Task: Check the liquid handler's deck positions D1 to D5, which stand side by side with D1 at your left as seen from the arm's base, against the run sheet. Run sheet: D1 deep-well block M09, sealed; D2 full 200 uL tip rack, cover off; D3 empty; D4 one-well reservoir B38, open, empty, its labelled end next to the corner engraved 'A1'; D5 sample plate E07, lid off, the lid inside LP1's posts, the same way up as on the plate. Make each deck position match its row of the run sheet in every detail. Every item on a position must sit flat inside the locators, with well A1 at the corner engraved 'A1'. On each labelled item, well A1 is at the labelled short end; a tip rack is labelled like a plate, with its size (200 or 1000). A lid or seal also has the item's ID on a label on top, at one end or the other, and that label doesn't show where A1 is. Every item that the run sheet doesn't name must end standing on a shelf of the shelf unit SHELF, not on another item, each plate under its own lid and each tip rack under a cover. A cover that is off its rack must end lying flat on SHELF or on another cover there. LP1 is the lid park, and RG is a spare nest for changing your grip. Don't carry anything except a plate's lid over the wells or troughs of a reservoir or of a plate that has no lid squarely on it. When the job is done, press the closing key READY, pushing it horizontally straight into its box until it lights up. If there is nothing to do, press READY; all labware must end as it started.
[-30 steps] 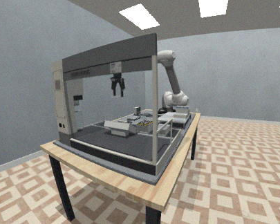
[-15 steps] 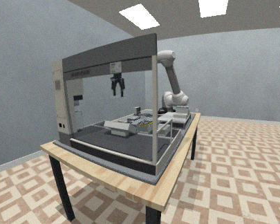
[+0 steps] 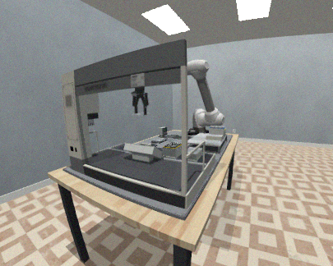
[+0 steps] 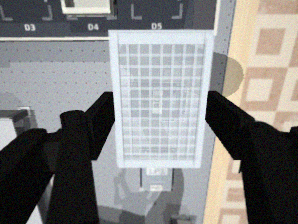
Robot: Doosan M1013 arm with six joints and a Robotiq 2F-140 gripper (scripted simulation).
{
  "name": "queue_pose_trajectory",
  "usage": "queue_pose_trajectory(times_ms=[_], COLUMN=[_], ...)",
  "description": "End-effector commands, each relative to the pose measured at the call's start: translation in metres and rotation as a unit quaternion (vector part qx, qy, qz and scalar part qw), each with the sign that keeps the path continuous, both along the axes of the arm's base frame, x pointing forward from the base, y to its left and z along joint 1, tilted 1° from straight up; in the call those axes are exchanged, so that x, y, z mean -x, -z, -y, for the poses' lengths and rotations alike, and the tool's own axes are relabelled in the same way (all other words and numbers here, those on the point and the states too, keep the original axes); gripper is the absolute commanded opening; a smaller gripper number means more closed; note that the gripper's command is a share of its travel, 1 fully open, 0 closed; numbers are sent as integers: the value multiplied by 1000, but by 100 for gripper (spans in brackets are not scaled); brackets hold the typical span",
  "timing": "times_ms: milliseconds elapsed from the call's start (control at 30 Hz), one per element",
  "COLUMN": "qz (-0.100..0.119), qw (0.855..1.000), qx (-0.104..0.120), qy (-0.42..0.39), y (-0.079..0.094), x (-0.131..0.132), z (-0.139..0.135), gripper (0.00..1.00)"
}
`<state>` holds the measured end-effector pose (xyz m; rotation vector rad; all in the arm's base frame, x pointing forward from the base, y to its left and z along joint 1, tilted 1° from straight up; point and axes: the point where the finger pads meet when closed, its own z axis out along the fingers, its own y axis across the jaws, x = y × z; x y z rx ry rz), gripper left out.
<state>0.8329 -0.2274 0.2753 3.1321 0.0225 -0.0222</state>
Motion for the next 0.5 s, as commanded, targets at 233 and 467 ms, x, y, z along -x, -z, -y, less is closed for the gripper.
queue_pose_trajectory(times_ms=[233, 467], qz=[-1, 0], qw=[1000, 1000], qx=[1, 1], qy=[0, 1], y=[-2, -1], x=[-18, -35], z=[-1, -1], gripper=[10, 10])
